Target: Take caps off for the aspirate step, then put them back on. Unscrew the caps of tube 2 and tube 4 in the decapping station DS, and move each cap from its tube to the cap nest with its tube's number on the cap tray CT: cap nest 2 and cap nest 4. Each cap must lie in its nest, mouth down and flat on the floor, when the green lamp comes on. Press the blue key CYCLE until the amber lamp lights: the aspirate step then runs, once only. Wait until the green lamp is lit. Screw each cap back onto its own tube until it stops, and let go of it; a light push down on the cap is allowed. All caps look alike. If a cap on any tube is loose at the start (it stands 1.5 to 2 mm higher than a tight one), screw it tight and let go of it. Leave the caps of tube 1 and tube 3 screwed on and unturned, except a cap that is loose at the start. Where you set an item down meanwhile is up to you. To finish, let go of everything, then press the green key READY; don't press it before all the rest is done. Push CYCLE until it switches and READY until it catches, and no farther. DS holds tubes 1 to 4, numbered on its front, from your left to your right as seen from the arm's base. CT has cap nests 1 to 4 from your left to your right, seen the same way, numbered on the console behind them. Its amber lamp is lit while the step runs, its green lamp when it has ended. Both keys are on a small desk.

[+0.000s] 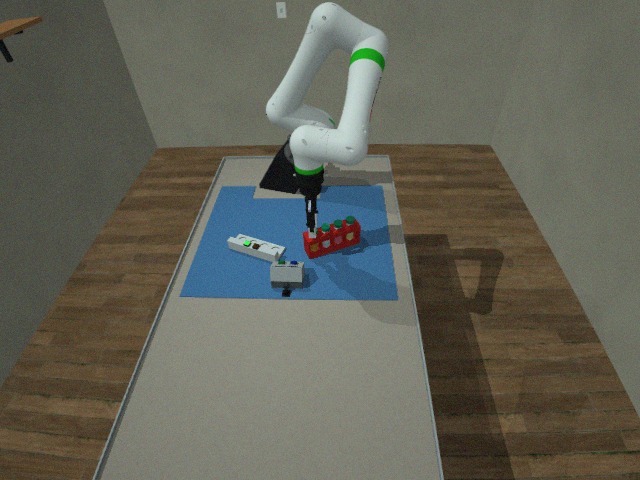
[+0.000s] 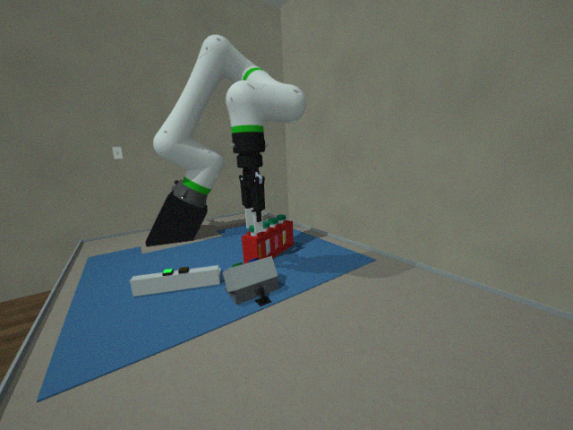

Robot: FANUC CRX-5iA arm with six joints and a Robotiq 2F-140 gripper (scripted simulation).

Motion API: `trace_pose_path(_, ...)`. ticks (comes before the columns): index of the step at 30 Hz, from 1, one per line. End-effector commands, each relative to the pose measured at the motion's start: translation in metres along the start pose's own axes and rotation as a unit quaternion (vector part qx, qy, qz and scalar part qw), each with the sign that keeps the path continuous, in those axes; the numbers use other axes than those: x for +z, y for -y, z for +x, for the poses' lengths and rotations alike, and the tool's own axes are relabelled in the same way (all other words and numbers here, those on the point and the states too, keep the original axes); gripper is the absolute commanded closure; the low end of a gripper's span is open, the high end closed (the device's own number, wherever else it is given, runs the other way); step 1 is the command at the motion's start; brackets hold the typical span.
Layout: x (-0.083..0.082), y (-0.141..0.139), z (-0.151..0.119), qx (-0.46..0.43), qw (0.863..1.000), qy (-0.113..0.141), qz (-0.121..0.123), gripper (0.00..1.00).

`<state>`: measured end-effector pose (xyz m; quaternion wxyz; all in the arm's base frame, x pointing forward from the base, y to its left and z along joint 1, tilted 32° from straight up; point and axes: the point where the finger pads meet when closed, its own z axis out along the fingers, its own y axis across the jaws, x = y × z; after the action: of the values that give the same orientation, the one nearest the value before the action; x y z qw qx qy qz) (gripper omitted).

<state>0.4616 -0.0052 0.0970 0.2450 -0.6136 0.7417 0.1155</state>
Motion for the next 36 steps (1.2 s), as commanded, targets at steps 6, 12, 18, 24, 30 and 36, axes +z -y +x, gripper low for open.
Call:
trace_pose_path(6,-0.0003,0.0002,0.0002,-0.214,0.977,0.002,0.001,0.65)
trace_pose_path(12,-0.0003,0.0002,0.0002,-0.334,0.942,0.001,0.001,0.65)
trace_pose_path(18,-0.0003,0.0002,0.0002,-0.412,0.911,0.001,0.001,0.65)
trace_pose_path(24,-0.0003,0.0002,0.0002,-0.47,0.883,0.001,0.001,0.65)
trace_pose_path(30,-0.0003,0.0002,0.0002,-0.47,0.883,0.001,0.001,1.0)
trace_pose_path(36,-0.0003,0.0002,0.0002,-0.47,0.883,0.001,0.001,1.0)
